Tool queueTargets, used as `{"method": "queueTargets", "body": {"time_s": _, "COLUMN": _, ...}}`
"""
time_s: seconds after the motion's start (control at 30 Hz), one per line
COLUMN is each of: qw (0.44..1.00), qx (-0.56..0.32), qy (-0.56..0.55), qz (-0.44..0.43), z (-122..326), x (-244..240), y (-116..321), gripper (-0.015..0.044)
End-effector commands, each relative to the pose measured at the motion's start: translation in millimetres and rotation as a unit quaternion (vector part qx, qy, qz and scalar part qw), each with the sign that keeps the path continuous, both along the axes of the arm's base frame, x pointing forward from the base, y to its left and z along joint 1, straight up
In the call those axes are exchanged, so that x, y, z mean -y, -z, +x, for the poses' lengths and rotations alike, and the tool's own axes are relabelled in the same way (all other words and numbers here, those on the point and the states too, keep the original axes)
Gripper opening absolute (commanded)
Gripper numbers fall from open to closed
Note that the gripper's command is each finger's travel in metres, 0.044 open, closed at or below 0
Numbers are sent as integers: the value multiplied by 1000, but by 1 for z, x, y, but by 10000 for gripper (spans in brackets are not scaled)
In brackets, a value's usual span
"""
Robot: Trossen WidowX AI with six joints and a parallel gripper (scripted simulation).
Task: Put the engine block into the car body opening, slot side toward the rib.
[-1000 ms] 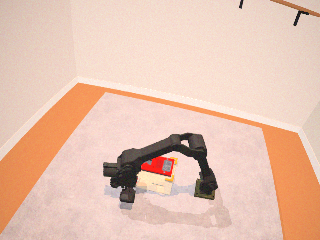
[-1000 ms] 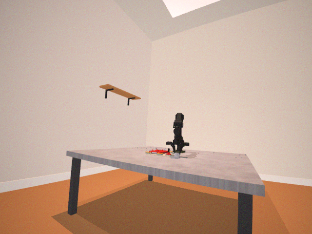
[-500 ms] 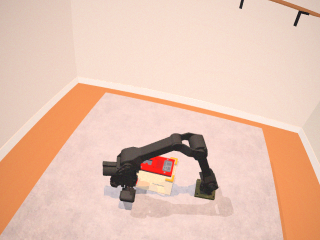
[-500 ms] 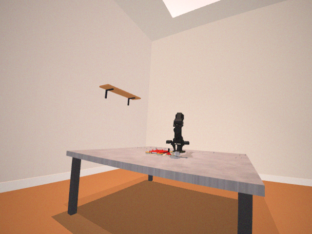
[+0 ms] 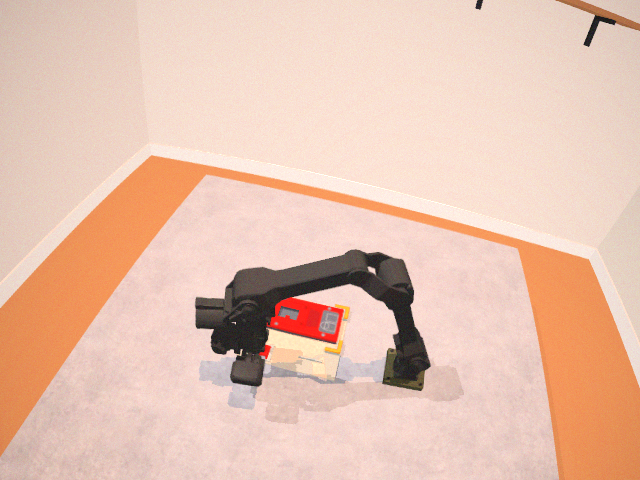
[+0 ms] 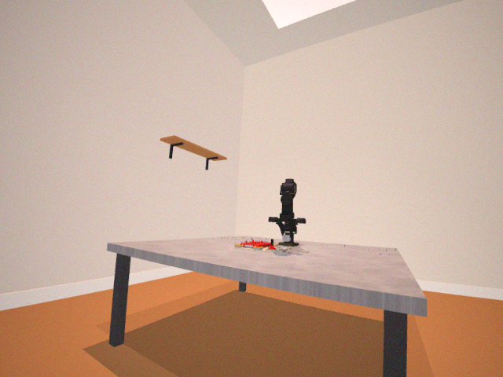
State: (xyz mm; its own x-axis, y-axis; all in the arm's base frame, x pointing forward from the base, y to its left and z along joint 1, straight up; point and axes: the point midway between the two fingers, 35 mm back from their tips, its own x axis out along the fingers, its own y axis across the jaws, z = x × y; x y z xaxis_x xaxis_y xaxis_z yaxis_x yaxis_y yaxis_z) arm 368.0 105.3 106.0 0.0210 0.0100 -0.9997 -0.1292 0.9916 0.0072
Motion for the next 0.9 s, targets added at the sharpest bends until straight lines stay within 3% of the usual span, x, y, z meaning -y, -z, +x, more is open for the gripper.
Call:
{"method": "queueTargets", "body": {"time_s": 0.0, "qw": 1000, "qx": 5, "qy": 2, "qz": 0, "z": 0, "x": 0, "y": -15, "gripper": 0}}
{"method": "queueTargets", "body": {"time_s": 0.5, "qw": 1000, "qx": 4, "qy": 2, "qz": -1, "z": -10, "x": 1, "y": -63, "gripper": 0}}
{"method": "queueTargets", "body": {"time_s": 0.87, "qw": 1000, "qx": 3, "qy": 12, "qz": -3, "z": -8, "x": 16, "y": -59, "gripper": 0}}
